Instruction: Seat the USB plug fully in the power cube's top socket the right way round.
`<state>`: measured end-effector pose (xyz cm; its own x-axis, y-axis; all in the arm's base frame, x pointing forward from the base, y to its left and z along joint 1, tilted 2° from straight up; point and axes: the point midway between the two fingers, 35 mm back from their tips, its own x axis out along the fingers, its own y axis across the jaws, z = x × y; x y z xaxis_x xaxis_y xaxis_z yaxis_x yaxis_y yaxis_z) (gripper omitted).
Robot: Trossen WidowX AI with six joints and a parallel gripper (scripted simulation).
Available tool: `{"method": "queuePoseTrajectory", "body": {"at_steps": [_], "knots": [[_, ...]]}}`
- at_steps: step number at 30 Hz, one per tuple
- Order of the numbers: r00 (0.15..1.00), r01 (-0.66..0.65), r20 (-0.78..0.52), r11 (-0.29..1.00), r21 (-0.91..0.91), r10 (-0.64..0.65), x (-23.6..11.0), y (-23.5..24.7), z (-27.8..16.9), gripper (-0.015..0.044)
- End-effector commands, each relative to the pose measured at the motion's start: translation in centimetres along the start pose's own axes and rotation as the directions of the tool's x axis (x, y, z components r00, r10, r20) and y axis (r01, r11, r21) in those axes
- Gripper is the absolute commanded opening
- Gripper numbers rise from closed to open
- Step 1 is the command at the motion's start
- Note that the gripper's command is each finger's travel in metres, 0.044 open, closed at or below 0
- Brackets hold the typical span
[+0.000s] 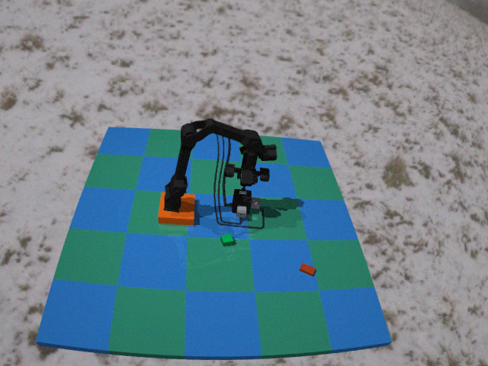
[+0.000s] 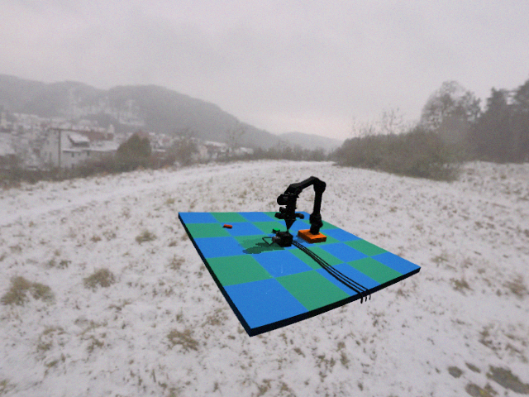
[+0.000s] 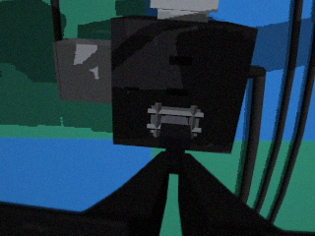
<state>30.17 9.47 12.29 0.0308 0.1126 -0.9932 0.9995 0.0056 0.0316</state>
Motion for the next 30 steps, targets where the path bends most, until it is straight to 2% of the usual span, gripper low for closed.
{"method": "queuePoseTrajectory", "body": {"at_steps": [1,30], "knots": [[1.000,0.000,-0.006,1.000,-0.004,0.000,0.06,0.01,-0.10,0.0000],[1.000,0.000,-0.006,1.000,-0.004,0.000,0.41,0.01,-0.07,0.0000]]}}
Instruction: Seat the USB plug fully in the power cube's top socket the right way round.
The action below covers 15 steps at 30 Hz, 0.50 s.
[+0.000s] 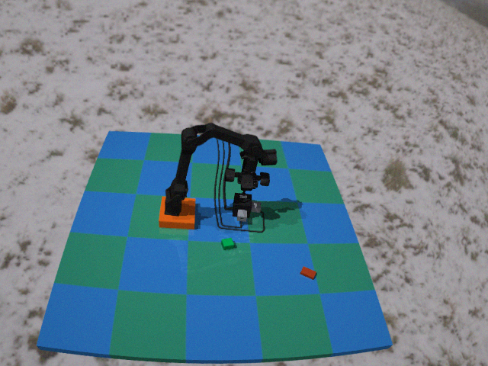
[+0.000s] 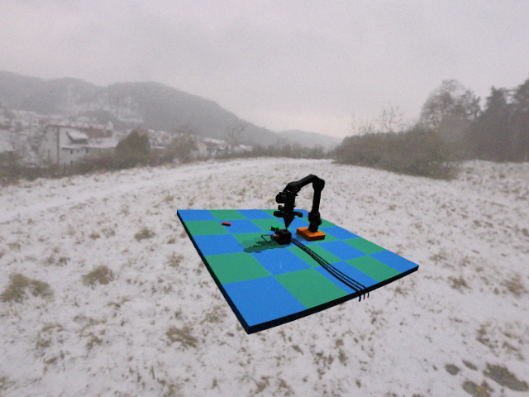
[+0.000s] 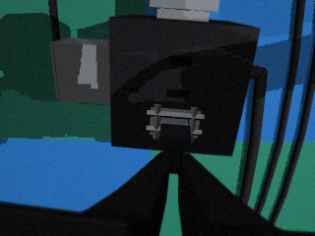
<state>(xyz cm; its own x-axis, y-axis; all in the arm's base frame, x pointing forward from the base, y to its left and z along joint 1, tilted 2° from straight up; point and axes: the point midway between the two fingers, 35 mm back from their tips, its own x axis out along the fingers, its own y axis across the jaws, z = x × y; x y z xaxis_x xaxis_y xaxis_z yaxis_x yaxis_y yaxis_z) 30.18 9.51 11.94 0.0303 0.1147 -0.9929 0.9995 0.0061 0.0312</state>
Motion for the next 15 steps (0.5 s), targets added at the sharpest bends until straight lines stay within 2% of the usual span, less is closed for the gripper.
{"method": "queuePoseTrajectory", "body": {"at_steps": [1,15], "knots": [[1.000,-0.001,-0.004,1.000,-0.004,0.001,0.06,0.02,-0.06,0.0000],[1.000,-0.001,-0.004,1.000,-0.004,0.001,0.23,0.02,-0.05,0.0000]]}}
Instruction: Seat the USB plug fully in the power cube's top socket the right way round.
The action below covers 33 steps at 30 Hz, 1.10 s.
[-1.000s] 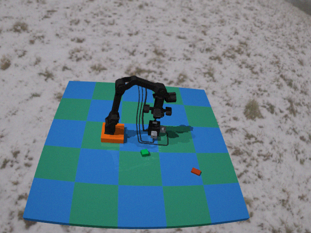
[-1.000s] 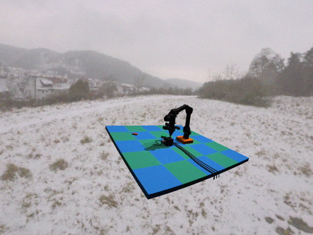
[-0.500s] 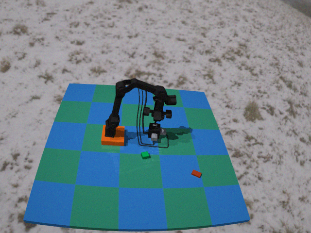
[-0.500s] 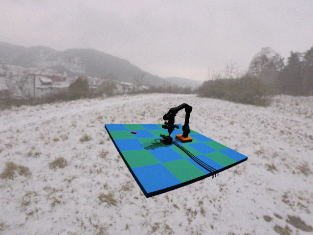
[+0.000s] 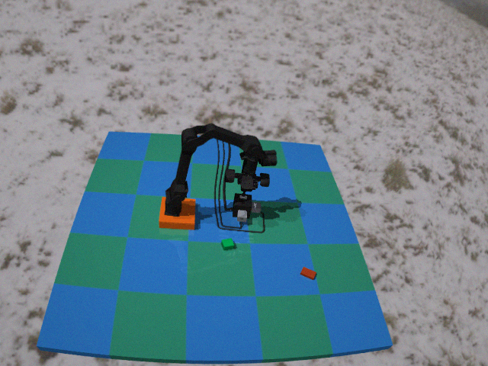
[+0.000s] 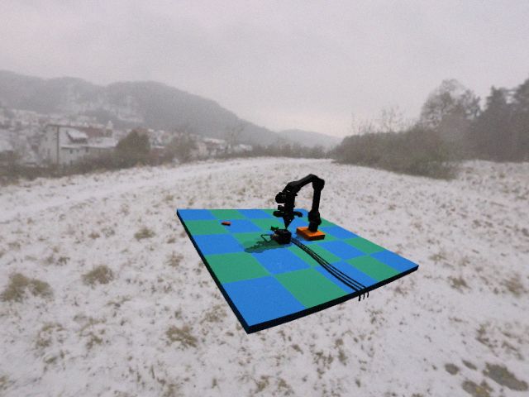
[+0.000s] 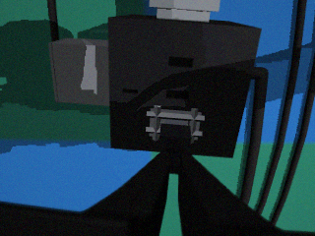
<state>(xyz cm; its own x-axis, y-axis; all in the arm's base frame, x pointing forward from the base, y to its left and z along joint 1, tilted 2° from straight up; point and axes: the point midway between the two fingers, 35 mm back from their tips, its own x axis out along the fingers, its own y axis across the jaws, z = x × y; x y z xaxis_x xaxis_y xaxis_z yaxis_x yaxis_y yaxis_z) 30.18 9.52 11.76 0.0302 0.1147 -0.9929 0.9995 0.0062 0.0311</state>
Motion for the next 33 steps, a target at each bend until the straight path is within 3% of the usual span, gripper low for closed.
{"method": "queuePoseTrajectory", "body": {"at_steps": [1,33], "knots": [[1.000,-0.001,-0.004,1.000,-0.004,0.001,0.06,0.02,-0.07,0.0000],[1.000,-0.001,-0.004,1.000,-0.004,0.001,0.44,0.02,-0.04,0.0000]]}}
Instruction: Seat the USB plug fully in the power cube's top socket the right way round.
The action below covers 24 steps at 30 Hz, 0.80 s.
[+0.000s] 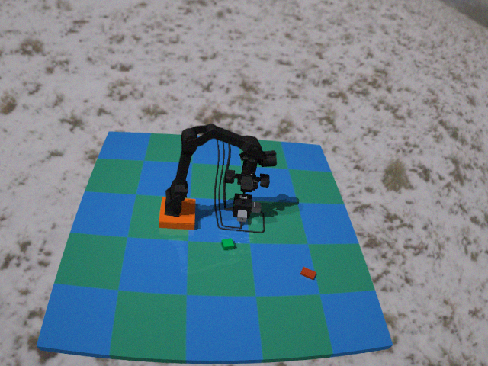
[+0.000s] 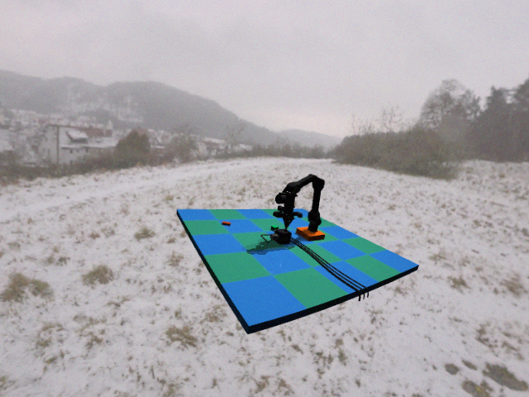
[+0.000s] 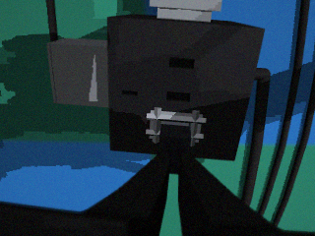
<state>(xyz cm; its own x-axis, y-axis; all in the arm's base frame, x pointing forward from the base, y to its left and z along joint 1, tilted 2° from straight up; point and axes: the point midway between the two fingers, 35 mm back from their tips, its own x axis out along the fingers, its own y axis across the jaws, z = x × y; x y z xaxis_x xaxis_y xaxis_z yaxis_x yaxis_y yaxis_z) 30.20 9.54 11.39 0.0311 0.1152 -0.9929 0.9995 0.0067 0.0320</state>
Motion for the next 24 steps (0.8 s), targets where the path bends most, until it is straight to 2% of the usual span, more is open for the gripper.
{"method": "queuePoseTrajectory", "body": {"at_steps": [1,24], "knots": [[1.000,0.000,-0.004,1.000,-0.003,0.000,0.09,0.01,-0.05,0.0000],[1.000,0.000,-0.004,1.000,-0.003,0.000,0.36,0.01,-0.03,0.0000]]}}
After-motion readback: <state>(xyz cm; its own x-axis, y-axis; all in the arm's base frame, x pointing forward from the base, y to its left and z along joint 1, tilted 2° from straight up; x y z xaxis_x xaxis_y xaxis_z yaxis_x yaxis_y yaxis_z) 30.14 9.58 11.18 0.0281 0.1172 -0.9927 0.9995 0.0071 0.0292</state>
